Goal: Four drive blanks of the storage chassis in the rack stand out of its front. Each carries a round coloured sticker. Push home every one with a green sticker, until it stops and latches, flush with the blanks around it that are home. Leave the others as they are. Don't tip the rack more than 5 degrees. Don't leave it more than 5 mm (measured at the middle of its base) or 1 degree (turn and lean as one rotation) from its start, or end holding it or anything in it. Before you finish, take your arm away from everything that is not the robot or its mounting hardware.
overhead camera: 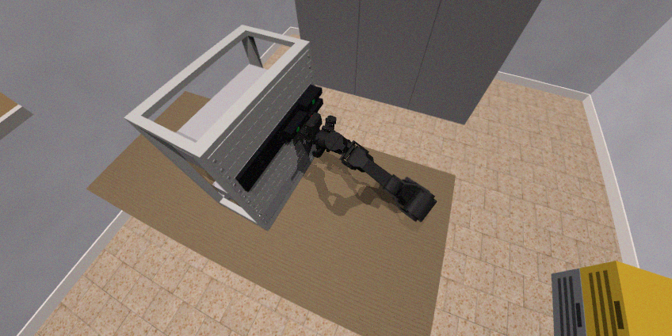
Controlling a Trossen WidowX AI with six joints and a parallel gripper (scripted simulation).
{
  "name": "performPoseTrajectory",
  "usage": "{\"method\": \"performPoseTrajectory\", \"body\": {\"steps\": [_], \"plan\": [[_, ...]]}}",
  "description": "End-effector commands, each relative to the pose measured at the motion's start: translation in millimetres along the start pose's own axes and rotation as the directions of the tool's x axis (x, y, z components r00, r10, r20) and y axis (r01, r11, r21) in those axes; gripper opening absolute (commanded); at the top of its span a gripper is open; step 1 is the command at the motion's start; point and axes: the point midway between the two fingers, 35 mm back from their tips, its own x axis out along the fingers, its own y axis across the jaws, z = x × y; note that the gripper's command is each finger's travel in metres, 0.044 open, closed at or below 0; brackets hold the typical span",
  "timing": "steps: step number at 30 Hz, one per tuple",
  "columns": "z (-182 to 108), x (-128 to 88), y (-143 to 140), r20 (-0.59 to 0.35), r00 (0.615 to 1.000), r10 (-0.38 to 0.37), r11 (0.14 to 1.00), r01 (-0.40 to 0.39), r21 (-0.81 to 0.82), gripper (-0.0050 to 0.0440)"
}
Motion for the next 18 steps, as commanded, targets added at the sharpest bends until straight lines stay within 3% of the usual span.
{"method": "performPoseTrajectory", "body": {"steps": [1,18], "plan": [[-9.0,2.7,19.3,-0.018,0.999,0.047,0.999,-0.048,-0.015,0.0],[-9.6,3.8,20.7,-0.018,0.999,0.047,0.999,-0.048,-0.015,0.0]]}}
